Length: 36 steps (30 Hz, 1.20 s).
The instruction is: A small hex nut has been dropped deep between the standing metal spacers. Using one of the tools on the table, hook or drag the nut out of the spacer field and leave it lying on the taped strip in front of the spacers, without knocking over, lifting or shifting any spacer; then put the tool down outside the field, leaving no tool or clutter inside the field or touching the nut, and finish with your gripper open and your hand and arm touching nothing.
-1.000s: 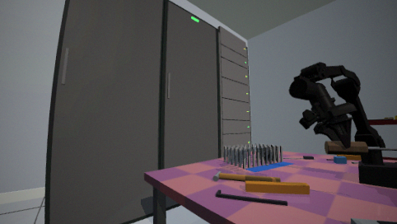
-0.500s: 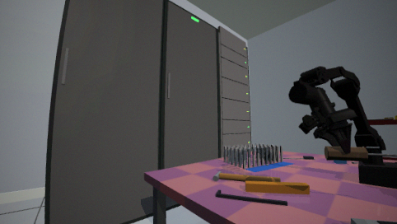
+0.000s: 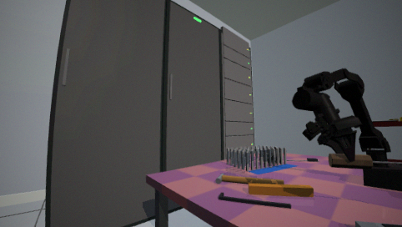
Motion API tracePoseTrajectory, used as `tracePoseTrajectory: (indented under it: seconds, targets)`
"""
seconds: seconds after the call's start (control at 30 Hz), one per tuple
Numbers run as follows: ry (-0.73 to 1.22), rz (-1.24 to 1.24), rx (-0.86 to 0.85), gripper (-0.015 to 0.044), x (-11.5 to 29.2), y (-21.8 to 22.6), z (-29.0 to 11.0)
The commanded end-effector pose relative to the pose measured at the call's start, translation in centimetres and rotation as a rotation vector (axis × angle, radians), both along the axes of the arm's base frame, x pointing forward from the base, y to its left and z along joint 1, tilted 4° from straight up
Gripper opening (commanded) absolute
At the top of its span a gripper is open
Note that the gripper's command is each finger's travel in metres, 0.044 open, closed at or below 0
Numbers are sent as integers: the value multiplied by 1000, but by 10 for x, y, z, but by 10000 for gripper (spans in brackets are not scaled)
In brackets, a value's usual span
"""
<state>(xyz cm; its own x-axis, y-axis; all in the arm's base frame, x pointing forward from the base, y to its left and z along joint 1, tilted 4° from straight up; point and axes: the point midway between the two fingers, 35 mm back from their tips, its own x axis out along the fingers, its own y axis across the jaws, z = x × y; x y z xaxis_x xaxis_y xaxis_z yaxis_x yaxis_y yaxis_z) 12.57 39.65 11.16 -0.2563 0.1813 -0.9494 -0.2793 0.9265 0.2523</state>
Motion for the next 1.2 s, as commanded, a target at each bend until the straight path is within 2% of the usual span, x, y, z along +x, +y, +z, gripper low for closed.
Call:
tracePoseTrajectory:
  seconds: [0.0,1.17]
  targets:
    - [10,2,-2,0,-1,0,-5]
    - [9,2,-2,0,3,2,-39]
